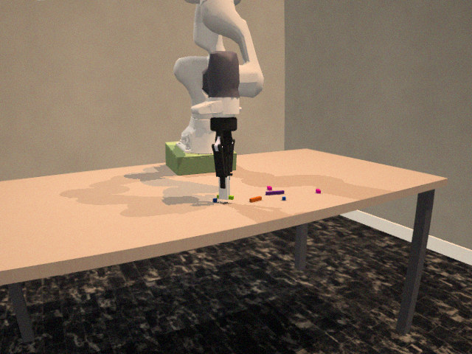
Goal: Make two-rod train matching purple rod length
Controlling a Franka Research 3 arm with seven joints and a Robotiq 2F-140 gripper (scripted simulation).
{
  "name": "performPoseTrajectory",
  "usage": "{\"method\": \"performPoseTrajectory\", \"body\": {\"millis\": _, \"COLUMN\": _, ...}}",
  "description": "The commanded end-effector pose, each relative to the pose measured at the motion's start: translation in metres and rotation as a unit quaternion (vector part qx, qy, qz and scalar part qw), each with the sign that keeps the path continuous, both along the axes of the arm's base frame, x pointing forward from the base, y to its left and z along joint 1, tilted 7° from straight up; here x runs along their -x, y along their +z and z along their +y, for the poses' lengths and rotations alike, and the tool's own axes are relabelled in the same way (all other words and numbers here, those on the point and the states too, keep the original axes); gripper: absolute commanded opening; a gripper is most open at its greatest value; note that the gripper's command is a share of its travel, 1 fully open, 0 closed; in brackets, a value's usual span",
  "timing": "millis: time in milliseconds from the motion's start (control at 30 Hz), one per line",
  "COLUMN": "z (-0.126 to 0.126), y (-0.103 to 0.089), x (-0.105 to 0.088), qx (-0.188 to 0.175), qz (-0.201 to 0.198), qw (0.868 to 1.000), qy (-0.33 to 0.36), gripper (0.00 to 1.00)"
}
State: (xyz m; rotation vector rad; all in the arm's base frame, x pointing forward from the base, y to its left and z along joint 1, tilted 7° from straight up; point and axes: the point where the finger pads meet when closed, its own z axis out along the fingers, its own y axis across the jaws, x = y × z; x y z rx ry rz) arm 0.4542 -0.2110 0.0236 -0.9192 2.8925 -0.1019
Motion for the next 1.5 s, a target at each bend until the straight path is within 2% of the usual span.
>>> {"method": "performPoseTrajectory", "body": {"millis": 0, "z": -0.001, "y": 0.000, "x": -0.001, "qx": 0.000, "qz": -0.001, "qw": 1.000, "qy": 0.002, "gripper": 0.03}}
{"method": "performPoseTrajectory", "body": {"millis": 667, "z": -0.001, "y": 0.000, "x": -0.001, "qx": 0.000, "qz": -0.001, "qw": 1.000, "qy": 0.002, "gripper": 0.03}}
{"method": "performPoseTrajectory", "body": {"millis": 1467, "z": -0.001, "y": -0.011, "x": -0.003, "qx": 0.000, "qz": -0.001, "qw": 1.000, "qy": 0.002, "gripper": 0.03}}
